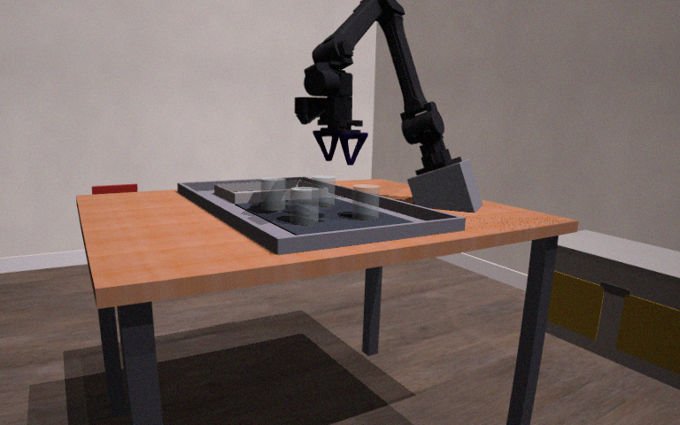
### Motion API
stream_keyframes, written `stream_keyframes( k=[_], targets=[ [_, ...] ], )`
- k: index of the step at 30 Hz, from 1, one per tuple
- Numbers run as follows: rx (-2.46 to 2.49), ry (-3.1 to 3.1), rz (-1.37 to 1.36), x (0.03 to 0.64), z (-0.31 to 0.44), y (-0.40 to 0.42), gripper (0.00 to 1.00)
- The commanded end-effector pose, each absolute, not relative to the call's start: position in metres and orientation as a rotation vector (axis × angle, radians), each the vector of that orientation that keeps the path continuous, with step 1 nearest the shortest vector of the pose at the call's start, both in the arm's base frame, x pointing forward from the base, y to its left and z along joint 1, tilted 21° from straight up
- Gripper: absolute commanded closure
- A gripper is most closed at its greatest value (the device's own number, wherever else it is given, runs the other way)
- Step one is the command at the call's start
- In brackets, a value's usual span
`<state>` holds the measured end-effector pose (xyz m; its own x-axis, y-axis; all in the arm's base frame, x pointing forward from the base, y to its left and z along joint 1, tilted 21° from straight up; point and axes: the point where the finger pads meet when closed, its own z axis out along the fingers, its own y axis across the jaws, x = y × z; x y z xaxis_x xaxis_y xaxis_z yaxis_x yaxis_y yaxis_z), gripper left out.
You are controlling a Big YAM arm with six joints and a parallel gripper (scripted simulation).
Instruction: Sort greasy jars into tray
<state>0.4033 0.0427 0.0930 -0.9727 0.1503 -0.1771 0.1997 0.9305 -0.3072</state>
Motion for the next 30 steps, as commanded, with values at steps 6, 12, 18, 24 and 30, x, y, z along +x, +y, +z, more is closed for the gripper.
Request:
stream_keyframes(
  k=[6,12,18,24,30],
  targets=[
    [0.269,2.912,-0.475,0.478,0.119,0.030,0.00],
    [0.269,2.912,-0.475,0.494,0.111,0.022,0.00],
    [0.269,2.912,-0.475,0.498,0.088,0.014,0.00],
    [0.269,2.912,-0.475,0.499,0.082,0.012,0.00],
    [0.269,2.912,-0.475,0.494,0.074,0.008,0.00]
  ],
)
